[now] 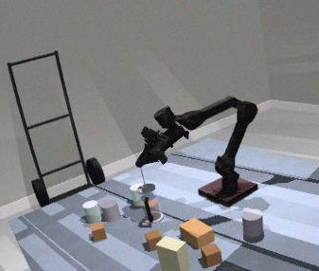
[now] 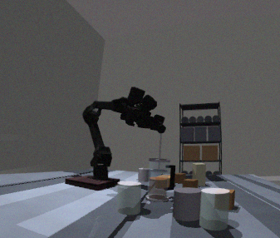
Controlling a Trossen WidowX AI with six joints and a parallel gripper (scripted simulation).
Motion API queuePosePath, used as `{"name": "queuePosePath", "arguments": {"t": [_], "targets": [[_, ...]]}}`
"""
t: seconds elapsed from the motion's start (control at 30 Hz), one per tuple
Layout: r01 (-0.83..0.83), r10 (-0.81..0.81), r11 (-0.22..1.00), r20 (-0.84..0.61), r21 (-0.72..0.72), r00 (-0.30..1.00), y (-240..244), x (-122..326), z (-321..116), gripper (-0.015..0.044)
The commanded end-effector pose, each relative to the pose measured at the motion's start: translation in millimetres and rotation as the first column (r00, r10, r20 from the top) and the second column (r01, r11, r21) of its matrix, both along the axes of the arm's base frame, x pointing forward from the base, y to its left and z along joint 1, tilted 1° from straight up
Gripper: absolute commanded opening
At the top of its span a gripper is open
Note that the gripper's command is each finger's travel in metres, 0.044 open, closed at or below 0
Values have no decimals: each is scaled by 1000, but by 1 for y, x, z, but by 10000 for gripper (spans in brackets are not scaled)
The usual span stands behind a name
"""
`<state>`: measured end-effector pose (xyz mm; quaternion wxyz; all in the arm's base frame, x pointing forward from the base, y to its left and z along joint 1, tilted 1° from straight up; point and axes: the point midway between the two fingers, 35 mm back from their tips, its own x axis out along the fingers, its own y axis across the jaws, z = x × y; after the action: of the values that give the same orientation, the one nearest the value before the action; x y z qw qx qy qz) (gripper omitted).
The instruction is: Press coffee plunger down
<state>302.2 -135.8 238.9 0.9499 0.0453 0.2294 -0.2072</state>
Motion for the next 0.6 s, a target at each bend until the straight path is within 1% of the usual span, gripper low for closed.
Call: {"name": "queuePosePath", "arguments": {"t": [0.0,0.57], "targets": [[3,-2,1000,-43,21,999,0,-1,-24,125],[3,-2,1000,-43,21,999,-1,2,-52,125]]}}
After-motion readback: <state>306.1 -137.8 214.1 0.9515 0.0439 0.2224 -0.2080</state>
